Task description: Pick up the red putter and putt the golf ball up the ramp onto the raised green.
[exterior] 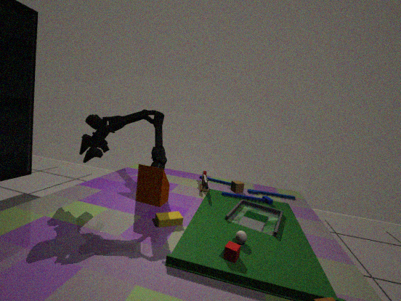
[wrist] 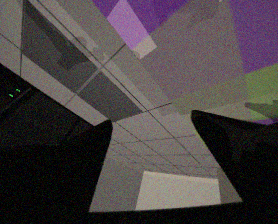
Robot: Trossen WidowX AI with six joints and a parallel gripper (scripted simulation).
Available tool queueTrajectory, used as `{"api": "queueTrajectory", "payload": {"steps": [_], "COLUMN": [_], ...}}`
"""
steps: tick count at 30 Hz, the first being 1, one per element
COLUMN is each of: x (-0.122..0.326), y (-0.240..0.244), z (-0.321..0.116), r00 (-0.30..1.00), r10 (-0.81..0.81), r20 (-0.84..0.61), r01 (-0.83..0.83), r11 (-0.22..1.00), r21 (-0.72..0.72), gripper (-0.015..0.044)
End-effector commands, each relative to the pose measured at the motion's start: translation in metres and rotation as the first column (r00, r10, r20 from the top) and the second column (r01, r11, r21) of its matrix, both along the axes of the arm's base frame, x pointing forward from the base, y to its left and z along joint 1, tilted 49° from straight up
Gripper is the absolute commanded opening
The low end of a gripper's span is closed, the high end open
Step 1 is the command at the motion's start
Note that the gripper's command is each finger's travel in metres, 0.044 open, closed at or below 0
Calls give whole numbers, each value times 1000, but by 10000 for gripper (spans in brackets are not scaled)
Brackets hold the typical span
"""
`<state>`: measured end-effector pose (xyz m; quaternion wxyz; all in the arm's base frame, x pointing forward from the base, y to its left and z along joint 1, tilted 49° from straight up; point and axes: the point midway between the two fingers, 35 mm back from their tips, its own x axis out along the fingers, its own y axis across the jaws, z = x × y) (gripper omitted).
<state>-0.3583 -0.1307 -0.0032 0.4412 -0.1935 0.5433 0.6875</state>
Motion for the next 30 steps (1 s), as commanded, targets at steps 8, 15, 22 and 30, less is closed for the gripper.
{"api": "queueTrajectory", "payload": {"steps": [8,15,22,30], "x": [69,166,268,390], "y": [-99,-169,-201,-196], "z": [-2,-1,3,13], "r00": [776,207,-377,-833], "r10": [572,869,769,274], "r20": [264,449,516,480], "r01": [-600,-966,-925,-443], "r11": [799,253,-343,-850], "r21": [33,-45,-163,-285], "gripper": [440,440,440,440]}}
